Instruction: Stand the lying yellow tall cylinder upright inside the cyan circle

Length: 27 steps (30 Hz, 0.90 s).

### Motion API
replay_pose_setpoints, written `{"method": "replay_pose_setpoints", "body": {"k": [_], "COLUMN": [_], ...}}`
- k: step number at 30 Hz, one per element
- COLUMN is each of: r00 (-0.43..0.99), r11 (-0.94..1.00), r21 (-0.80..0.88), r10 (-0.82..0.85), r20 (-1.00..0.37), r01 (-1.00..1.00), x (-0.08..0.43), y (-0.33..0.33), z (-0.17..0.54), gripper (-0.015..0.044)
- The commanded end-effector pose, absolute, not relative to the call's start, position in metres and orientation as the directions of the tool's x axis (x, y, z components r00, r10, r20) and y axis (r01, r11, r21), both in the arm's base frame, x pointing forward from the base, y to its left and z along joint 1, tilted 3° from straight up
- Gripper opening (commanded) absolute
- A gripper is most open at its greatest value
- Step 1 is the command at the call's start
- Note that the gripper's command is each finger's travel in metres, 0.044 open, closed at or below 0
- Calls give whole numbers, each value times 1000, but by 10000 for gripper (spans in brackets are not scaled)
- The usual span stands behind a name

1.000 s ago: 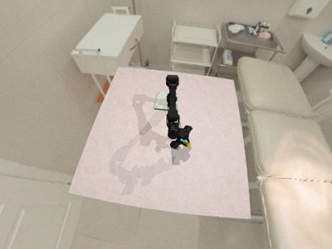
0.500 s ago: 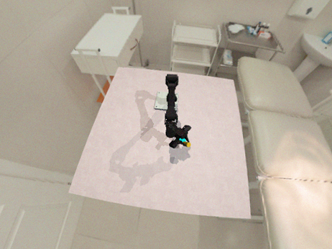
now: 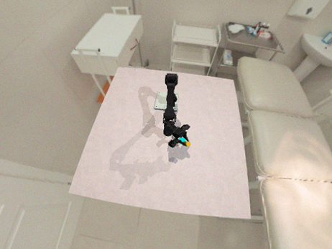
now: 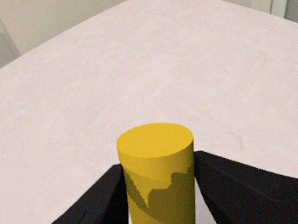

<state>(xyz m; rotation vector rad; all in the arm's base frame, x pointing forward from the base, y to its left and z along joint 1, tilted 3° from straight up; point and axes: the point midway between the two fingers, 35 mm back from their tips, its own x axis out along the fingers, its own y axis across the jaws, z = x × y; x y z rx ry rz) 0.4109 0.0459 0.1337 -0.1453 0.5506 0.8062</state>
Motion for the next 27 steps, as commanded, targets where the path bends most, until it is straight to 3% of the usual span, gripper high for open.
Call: {"method": "replay_pose_setpoints", "body": {"k": [1, 27], "r00": [563, 592], "r11": [687, 656], "r21": [91, 73], "r10": [657, 718], "r20": [-502, -366], "r01": [-721, -751], "x": [407, 393], "y": [45, 39], "z": [132, 138], "gripper": [105, 105]}}
